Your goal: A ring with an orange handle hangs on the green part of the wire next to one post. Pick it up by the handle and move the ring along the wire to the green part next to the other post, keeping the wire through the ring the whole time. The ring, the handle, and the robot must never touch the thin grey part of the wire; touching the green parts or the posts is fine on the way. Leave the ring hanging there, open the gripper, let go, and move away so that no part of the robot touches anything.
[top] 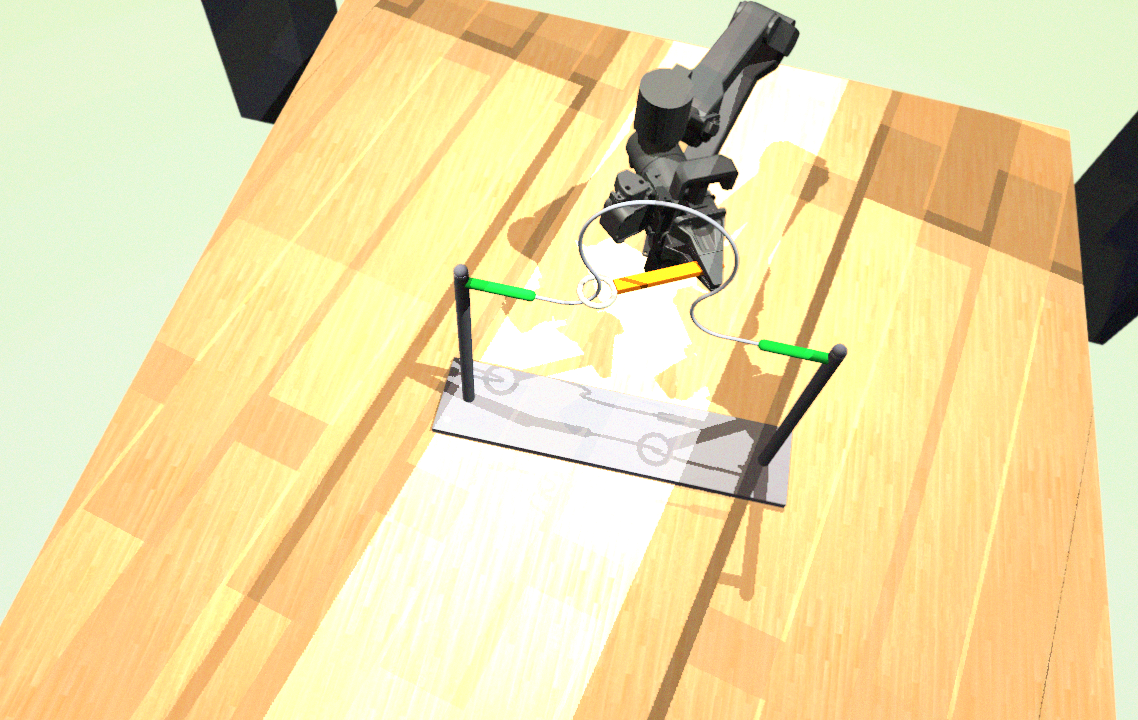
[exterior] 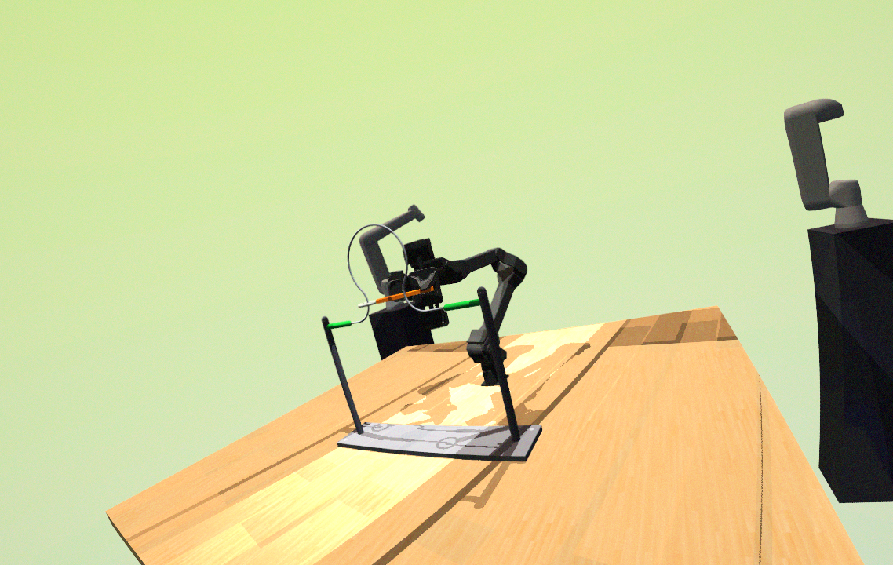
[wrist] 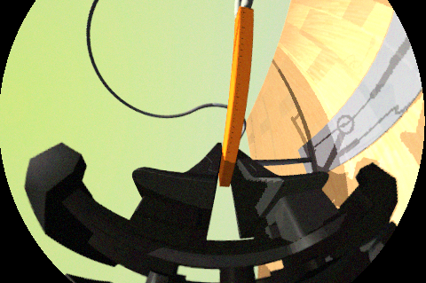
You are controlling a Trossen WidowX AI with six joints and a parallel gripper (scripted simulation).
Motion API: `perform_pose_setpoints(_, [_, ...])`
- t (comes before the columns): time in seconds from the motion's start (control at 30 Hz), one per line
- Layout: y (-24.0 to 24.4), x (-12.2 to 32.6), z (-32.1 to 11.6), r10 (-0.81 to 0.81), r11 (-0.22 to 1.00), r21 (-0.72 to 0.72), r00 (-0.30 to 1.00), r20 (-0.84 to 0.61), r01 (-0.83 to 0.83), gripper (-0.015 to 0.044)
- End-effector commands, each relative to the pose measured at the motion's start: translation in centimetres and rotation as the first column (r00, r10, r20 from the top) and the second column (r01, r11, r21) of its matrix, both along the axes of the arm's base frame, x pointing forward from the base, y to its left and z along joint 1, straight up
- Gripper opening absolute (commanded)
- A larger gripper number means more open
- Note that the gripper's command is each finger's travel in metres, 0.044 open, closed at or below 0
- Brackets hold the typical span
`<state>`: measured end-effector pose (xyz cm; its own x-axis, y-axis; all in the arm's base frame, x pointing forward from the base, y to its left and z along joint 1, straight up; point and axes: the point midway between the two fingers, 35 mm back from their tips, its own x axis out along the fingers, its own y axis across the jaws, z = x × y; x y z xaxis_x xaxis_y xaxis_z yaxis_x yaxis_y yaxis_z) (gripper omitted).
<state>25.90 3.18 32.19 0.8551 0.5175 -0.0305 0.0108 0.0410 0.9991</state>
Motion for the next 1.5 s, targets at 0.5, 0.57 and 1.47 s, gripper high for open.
perform_pose_setpoints(0.5, [-0.3,-0.1,4.1,0.009,0.968,0.252,1.0,-0.006,-0.007,-0.015])
perform_pose_setpoints(0.57, [-0.4,-0.1,4.5,0.01,0.961,0.275,1.0,-0.008,-0.008,-0.015])
perform_pose_setpoints(1.47, [-2.3,-0.1,8.6,0.023,0.869,0.494,0.999,-0.024,-0.008,-0.015])
